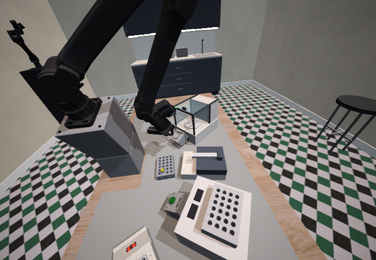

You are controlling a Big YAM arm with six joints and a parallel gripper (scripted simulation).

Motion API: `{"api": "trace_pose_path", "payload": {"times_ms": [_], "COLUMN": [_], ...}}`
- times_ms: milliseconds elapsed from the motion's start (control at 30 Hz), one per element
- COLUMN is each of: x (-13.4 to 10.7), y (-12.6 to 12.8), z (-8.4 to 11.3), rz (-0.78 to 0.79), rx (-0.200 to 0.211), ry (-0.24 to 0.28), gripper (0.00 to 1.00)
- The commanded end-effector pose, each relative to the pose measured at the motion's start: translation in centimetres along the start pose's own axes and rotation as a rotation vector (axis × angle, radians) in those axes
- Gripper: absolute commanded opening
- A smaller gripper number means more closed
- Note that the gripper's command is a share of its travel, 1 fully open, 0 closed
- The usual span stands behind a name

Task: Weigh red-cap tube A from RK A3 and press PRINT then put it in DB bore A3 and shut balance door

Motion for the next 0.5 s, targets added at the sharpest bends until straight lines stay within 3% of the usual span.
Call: {"api": "trace_pose_path", "payload": {"times_ms": [0, 467], "x": [0.6, 0.4], "y": [0.1, 0.2], "z": [1.7, 3.7], "rz": [0.006, 0.007], "rx": [-0.006, 0.000], "ry": [-0.023, -0.012], "gripper": [0.00, 0.00]}}
Point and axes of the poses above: the point where the finger pads meet when closed, its own z axis back along the fingers, its own y axis across the jaws, x = y × z, the point moved 10 cm from there along z, back along the fingers
